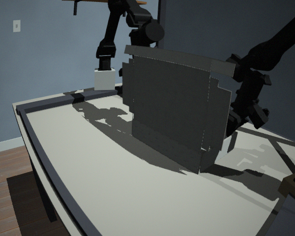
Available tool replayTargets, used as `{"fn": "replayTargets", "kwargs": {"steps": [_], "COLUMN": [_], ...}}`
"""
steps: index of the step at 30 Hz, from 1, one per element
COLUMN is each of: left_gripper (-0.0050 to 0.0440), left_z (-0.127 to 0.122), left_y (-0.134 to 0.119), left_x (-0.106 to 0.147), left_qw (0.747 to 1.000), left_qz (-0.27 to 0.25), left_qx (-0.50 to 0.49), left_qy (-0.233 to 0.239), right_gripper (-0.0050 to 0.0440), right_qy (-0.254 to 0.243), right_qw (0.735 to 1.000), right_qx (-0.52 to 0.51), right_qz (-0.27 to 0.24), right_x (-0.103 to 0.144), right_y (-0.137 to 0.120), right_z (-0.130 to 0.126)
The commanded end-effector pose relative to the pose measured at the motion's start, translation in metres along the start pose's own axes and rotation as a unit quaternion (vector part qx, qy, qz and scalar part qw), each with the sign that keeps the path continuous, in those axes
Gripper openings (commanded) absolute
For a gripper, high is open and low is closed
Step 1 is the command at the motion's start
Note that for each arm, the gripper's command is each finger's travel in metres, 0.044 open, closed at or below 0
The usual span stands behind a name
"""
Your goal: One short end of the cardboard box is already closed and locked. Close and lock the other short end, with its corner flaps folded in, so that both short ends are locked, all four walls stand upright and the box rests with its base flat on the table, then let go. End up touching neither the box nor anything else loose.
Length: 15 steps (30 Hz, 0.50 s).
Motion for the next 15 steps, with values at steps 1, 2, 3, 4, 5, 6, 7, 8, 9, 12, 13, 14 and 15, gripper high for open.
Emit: {"fn": "replayTargets", "kwargs": {"steps": [1, 2, 3, 4, 5, 6, 7, 8, 9, 12, 13, 14, 15], "left_gripper": [0.0005, 0.0005, 0.0005, 0.0005, 0.0005, 0.0005, 0.0005, 0.0005, 0.0005, 0.0005, 0.0005, 0.0005, 0.0005], "left_z": [0.0, 0.0, 0.0, 0.0, 0.0, 0.0, 0.0, 0.0, 0.0, 0.0, 0.0, 0.0, 0.0], "left_y": [-0.004, -0.004, -0.004, -0.004, -0.004, -0.004, -0.004, -0.004, -0.004, -0.004, -0.004, -0.004, -0.004], "left_x": [0.003, 0.003, 0.003, 0.003, 0.003, 0.003, 0.003, 0.003, 0.003, 0.003, 0.003, 0.003, 0.003], "left_qw": [1.0, 1.0, 1.0, 1.0, 1.0, 1.0, 1.0, 1.0, 1.0, 1.0, 1.0, 1.0, 1.0], "left_qz": [0.009, 0.009, 0.009, 0.009, 0.009, 0.009, 0.009, 0.009, 0.009, 0.009, 0.009, 0.009, 0.009], "left_qx": [-0.002, -0.002, -0.002, -0.002, -0.002, -0.002, -0.002, -0.002, -0.002, -0.002, -0.002, -0.002, -0.002], "left_qy": [0.002, 0.002, 0.002, 0.002, 0.002, 0.002, 0.002, 0.002, 0.002, 0.002, 0.002, 0.002, 0.002], "right_gripper": [0.0, 0.0, 0.0, 0.0, 0.0, 0.0, 0.0, 0.0, 0.0, 0.0, 0.0, 0.0, 0.0], "right_qy": [-0.021, -0.021, -0.021, -0.022, -0.022, -0.022, -0.022, -0.022, -0.022, -0.022, -0.022, -0.022, -0.022], "right_qw": [1.0, 1.0, 1.0, 1.0, 1.0, 1.0, 1.0, 1.0, 1.0, 1.0, 1.0, 1.0, 1.0], "right_qx": [0.0, 0.0, 0.0, 0.0, 0.0, 0.0, 0.0, 0.0, 0.0, 0.0, 0.0, 0.0, 0.0], "right_qz": [0.003, 0.003, 0.003, 0.003, 0.003, 0.003, 0.003, 0.003, 0.003, 0.003, 0.003, 0.004, 0.004], "right_x": [0.011, 0.011, 0.01, 0.01, 0.009, 0.008, 0.008, 0.007, 0.006, 0.004, 0.004, 0.004, 0.003], "right_y": [0.001, 0.001, 0.001, 0.002, 0.002, 0.002, 0.002, 0.002, 0.002, 0.003, 0.003, 0.002, 0.002], "right_z": [-0.018, -0.019, -0.021, -0.023, -0.024, -0.026, -0.027, -0.029, -0.03, -0.033, -0.033, -0.034, -0.035]}}
Point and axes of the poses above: on each arm, the point midway between the two fingers, 35 mm back from their tips, its own x axis back along the fingers, its own z axis across the jaws, y = z × x, the point moved 2 cm from there along x, back along the fingers, and after that the axes turned 8 degrees about -x, right-handed, at the moved point
